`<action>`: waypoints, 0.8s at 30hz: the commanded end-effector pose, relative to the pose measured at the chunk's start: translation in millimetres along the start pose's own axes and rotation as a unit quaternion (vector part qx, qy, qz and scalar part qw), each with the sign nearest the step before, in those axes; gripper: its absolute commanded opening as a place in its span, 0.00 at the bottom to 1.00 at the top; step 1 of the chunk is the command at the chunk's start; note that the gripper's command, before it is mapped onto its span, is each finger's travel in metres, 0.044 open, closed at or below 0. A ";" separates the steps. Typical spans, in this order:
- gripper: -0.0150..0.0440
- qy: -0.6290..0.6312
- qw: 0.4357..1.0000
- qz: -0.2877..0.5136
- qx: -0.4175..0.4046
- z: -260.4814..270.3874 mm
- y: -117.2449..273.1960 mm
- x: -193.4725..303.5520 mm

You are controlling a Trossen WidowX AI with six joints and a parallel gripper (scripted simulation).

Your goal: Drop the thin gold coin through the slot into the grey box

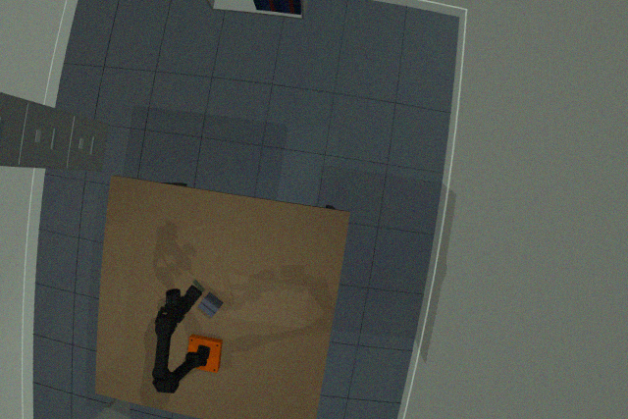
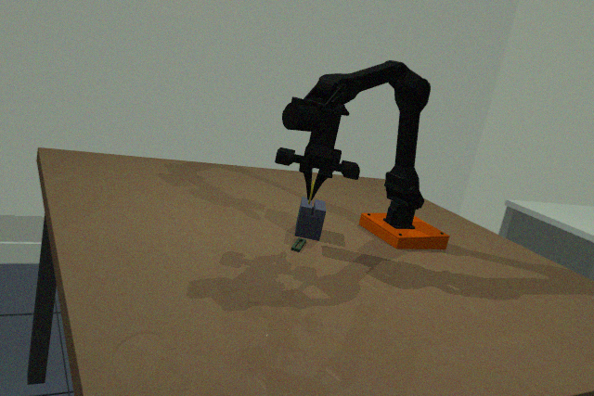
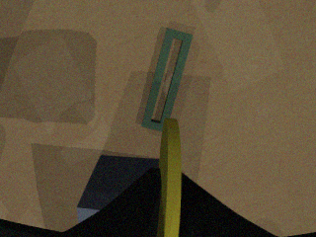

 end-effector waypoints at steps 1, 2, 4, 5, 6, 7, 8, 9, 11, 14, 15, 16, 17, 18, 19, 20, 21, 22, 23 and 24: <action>0.25 0.001 1.000 -0.004 0.001 0.8 1.7 8.7; 0.25 0.001 1.000 -0.004 0.001 0.8 1.8 11.2; 0.25 0.001 1.000 -0.004 0.001 0.8 1.8 16.3; 0.25 0.001 1.000 -0.004 0.001 0.9 1.8 18.9; 0.25 0.001 1.000 -0.004 0.001 1.0 1.8 21.4; 0.25 0.001 1.000 -0.003 0.001 1.1 1.8 24.0; 0.25 0.001 1.000 -0.003 0.001 1.2 1.8 26.6; 0.25 0.001 1.000 -0.003 0.001 1.4 1.8 29.2; 0.25 0.000 1.000 -0.003 0.001 1.8 1.7 34.3; 0.25 0.000 1.000 -0.003 0.001 2.6 1.6 42.0; 0.25 0.000 1.000 -0.002 0.001 2.9 1.5 44.6; 0.25 0.000 1.000 -0.002 0.001 3.3 1.4 47.1; 0.25 0.000 1.000 -0.002 0.001 3.6 1.3 49.6; 0.25 0.000 1.000 -0.002 0.001 4.0 1.2 52.1; 0.25 0.000 1.000 -0.002 0.001 4.4 1.1 54.6; 0.25 0.000 1.000 -0.002 0.001 4.8 1.0 57.1; 0.25 0.000 1.000 -0.002 0.001 5.3 0.9 59.6; 0.25 0.000 1.000 -0.002 0.001 5.8 0.7 62.1; 0.25 0.000 1.000 -0.001 0.001 6.3 0.6 64.5; 0.25 0.000 1.000 -0.001 0.001 6.8 0.4 67.0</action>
Point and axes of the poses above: the point midway between the two fingers, 35 mm back from their tips, its own y axis back along the fingers, its own z axis across the jaws, x = y × z, the point moved 7 cm from there along y, back along the fingers, and after that the axes turned 2 degrees about -y, right-handed, at the moved point
